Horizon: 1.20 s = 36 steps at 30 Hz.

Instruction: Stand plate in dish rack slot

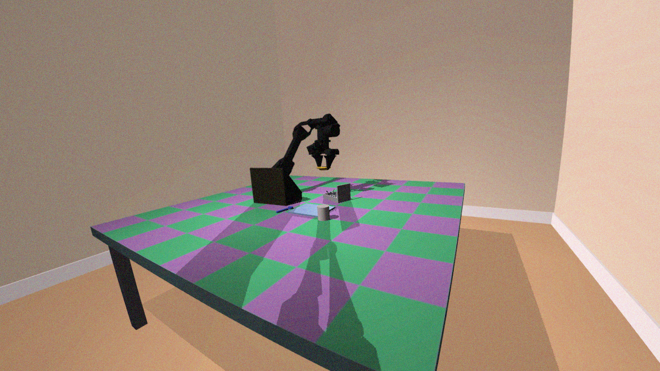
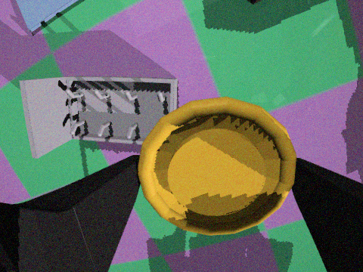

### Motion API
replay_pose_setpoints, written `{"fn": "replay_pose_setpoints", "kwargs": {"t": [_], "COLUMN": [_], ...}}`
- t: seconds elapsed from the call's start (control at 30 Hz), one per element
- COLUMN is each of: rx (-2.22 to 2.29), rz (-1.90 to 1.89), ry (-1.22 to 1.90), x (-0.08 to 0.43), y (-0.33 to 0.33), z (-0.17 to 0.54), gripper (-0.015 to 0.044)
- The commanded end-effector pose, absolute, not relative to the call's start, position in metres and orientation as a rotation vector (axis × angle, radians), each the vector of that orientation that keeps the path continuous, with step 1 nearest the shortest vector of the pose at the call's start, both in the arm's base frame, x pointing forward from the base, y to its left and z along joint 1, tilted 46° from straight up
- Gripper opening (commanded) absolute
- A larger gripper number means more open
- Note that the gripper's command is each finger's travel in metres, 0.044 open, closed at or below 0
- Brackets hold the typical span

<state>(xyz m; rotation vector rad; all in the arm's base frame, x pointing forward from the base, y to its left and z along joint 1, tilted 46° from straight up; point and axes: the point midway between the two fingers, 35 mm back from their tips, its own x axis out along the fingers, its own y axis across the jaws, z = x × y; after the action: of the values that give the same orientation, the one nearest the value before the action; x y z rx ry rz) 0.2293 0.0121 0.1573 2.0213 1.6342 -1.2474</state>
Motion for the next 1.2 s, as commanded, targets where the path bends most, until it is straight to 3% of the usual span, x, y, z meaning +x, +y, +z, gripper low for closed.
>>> {"fn": "replay_pose_setpoints", "kwargs": {"t": [0.0, 1.17], "rx": [1.894, 1.038], "rz": [-1.229, -0.982], "ry": [1.609, 1.077], "x": [0.223, 0.227], "y": [0.017, 0.025], "z": [0.145, 0.071], "gripper": [0.0000, 0.0000]}}
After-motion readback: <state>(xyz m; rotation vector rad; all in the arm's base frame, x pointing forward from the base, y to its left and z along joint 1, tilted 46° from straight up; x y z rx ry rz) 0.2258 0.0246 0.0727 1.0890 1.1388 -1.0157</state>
